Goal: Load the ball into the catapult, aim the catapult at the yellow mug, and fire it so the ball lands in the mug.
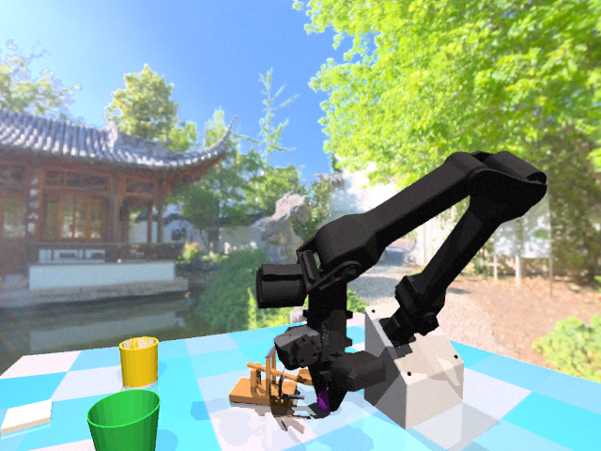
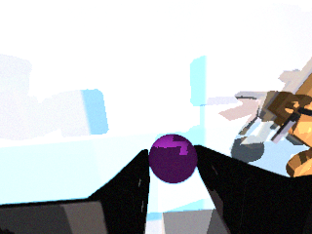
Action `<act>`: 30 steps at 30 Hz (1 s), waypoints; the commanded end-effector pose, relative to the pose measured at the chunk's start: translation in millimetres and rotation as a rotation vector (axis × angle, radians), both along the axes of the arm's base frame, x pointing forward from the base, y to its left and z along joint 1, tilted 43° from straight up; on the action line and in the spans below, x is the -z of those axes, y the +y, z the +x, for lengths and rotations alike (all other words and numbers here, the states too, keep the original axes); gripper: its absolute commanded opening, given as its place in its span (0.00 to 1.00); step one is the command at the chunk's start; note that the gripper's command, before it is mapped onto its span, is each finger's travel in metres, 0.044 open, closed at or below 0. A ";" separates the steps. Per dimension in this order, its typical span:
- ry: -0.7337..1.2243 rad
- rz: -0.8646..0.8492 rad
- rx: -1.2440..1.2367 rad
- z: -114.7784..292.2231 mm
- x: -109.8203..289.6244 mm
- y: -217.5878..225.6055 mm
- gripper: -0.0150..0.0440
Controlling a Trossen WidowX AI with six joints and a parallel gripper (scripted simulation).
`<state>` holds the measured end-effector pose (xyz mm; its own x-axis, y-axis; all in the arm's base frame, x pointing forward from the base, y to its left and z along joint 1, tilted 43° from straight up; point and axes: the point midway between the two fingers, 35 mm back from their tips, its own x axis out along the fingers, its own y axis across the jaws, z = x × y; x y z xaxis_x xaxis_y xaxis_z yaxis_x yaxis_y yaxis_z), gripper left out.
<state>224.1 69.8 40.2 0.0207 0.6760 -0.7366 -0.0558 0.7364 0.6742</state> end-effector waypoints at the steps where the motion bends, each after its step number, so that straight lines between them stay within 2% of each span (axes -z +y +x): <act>1: -0.004 0.003 -0.003 -4.9 -19.0 -13.0 0.25; 8: 0.003 0.005 0.001 -6.6 -24.1 -18.9 0.25; 30: 0.273 -0.012 0.121 -0.9 36.4 -75.9 0.25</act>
